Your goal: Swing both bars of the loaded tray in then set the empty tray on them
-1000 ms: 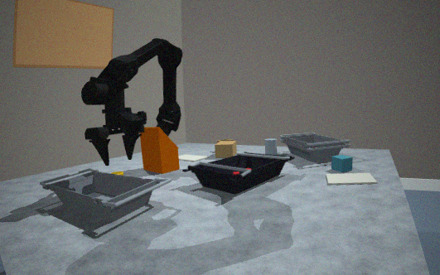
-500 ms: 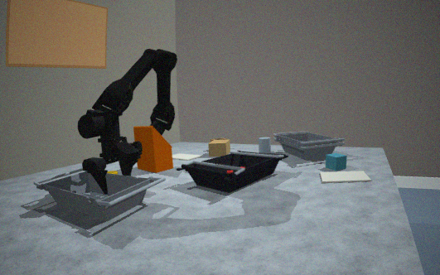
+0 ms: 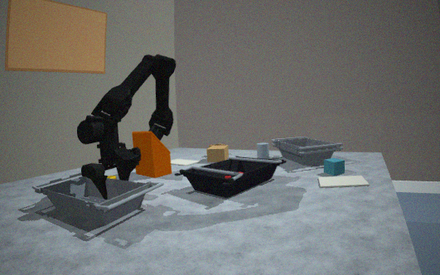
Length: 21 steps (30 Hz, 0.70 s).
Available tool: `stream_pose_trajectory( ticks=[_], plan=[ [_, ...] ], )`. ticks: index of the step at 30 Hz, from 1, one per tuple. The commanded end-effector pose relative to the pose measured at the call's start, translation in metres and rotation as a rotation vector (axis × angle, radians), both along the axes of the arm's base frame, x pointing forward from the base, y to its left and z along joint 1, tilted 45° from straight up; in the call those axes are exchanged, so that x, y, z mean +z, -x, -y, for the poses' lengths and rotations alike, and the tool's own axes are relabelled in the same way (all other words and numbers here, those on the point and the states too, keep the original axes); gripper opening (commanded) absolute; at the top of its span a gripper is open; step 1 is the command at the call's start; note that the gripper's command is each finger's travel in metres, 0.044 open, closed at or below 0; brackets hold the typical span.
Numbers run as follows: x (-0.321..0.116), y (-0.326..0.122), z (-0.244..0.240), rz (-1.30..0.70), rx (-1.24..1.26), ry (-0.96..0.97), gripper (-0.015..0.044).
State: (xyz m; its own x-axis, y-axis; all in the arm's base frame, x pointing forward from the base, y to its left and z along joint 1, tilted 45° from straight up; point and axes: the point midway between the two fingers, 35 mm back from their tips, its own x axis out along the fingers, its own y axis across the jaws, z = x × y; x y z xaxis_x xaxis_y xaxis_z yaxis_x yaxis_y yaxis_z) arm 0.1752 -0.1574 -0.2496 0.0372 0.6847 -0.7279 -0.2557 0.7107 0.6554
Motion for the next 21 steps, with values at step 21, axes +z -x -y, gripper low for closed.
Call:
stream_pose_trajectory(
  ticks=[21],
  plan=[
    [-0.0008, 0.0001, -0.0018, -0.002, -0.006, -0.005, 0.014]
  ],
)
